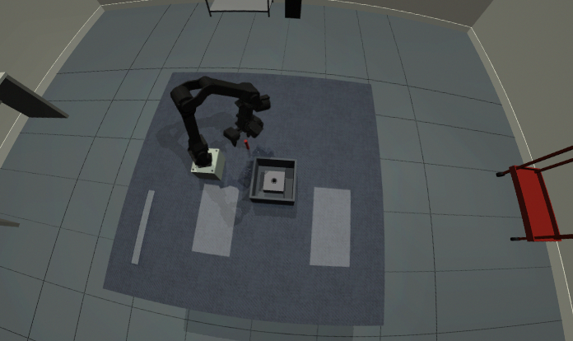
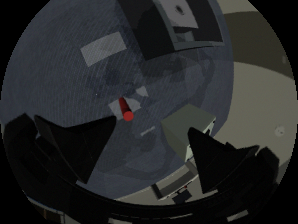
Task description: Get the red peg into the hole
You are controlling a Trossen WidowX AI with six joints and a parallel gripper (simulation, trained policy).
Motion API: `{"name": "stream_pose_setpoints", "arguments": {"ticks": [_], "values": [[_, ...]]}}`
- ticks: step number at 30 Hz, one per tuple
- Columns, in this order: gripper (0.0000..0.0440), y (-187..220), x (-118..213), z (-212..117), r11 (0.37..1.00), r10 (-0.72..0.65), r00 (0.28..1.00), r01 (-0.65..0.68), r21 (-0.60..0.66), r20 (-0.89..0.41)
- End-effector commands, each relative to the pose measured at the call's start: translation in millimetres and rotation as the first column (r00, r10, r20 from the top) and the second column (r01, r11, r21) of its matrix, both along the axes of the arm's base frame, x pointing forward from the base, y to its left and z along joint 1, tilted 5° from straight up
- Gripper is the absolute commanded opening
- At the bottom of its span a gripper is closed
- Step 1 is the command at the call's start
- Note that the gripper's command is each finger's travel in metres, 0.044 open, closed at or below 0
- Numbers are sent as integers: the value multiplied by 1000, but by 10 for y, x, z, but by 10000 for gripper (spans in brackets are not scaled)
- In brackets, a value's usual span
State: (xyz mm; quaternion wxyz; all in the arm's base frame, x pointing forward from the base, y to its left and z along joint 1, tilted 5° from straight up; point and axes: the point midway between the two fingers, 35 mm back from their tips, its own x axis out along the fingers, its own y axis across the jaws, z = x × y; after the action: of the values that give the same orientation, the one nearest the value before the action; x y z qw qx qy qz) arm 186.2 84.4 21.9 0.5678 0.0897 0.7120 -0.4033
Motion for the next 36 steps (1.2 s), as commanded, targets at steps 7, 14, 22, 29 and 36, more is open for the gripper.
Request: {"name": "stream_pose_setpoints", "arguments": {"ticks": [7,14,22,29,36], "values": [[440,-17,-14,-390,1000,23,999,-22,-4,49],[437,-37,-19,-628,999,33,995,-33,-3,90],[279,-63,-83,-826,999,33,995,-33,-4,90],[95,-110,-191,-955,1000,28,998,-28,-15,50],[0,-163,-156,-912,998,44,998,-42,-44,43]]}}
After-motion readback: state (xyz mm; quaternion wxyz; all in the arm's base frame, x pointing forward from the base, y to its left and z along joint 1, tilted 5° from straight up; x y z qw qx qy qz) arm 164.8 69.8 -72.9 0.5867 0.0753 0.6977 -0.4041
